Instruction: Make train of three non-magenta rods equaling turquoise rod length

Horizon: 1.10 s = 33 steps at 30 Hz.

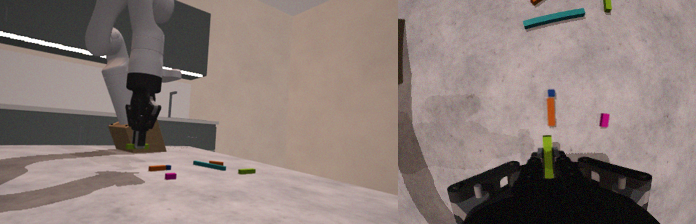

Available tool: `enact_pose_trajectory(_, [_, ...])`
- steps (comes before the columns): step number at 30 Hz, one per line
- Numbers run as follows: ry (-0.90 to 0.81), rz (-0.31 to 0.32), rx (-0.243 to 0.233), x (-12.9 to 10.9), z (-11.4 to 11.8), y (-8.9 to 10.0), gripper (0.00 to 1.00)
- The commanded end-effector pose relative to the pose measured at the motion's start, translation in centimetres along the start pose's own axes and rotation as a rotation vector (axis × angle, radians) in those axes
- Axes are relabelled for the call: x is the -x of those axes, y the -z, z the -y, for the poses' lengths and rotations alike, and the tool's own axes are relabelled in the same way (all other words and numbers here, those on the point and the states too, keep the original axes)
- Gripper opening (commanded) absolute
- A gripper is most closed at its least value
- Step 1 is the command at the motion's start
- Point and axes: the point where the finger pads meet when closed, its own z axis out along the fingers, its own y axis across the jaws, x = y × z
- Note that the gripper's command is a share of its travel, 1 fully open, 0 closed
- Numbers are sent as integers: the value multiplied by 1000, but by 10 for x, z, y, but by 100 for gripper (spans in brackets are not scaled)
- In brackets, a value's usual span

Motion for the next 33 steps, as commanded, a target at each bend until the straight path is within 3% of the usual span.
enact_pose_trajectory(1, [-7, -7, 20, -3, -7, 19, 5])
enact_pose_trajectory(11, [-5, -9, 21, -4, -6, 51, 5])
enact_pose_trajectory(33, [-8, -10, 20, -3, -6, 51, 5])
